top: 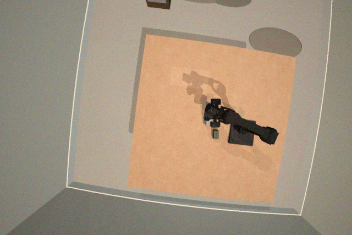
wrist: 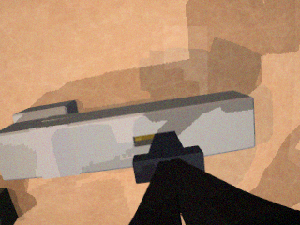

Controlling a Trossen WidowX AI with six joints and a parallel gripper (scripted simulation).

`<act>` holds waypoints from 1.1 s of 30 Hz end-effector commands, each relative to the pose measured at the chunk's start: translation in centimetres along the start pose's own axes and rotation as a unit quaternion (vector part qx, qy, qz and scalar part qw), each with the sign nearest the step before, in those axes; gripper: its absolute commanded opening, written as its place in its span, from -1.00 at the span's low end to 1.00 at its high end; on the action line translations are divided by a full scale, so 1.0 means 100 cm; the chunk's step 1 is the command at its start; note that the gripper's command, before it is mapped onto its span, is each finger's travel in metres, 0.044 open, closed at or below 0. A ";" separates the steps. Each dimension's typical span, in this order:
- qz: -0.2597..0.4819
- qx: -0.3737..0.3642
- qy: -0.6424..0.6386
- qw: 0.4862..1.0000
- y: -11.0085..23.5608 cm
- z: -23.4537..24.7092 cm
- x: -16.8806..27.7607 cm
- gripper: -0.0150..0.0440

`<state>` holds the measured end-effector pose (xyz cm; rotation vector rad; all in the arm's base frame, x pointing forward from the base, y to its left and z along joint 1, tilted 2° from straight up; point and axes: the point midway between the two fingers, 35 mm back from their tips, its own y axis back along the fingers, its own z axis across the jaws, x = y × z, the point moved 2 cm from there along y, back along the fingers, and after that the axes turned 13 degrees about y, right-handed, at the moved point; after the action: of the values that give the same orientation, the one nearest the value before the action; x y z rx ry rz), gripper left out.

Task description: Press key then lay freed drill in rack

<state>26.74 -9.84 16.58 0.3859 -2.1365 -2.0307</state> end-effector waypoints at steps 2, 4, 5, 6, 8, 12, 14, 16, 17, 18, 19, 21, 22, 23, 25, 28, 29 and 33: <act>0.034 -0.008 -0.005 0.999 -0.024 -0.006 0.006 -0.49; 0.034 -0.008 -0.005 0.999 -0.025 -0.006 0.006 -0.49; 0.034 -0.008 -0.005 0.999 -0.025 -0.006 0.006 -0.49; 0.034 -0.008 -0.005 0.999 -0.026 -0.006 0.006 -0.49; 0.034 -0.008 -0.005 0.999 -0.026 -0.006 0.006 -0.49; 0.034 -0.008 -0.005 0.999 -0.021 -0.007 0.005 -0.31; 0.034 -0.008 -0.005 0.999 -0.009 -0.008 0.002 -0.14; 0.034 -0.008 -0.005 0.999 0.007 -0.008 -0.001 0.04; 0.034 -0.008 -0.005 0.999 0.017 -0.008 -0.003 0.13; 0.034 -0.008 -0.005 0.999 0.027 -0.008 -0.004 0.22; 0.034 -0.008 -0.005 0.999 0.038 -0.008 -0.005 0.31; 0.034 -0.008 -0.005 0.999 0.052 -0.006 -0.005 0.49; 0.034 -0.008 -0.005 0.999 0.053 -0.006 -0.005 0.58; 0.034 -0.008 -0.005 0.999 0.053 -0.006 -0.005 0.67; 0.034 -0.008 -0.005 0.999 0.053 -0.006 -0.005 0.84; 0.027 -0.011 0.091 0.995 0.032 0.011 -0.014 1.00; 0.026 -0.014 0.156 0.987 0.023 0.023 -0.021 1.00; 0.021 -0.023 0.409 0.912 -0.014 0.076 -0.037 1.00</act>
<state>28.07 -5.96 17.99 0.6711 -1.8398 -1.7627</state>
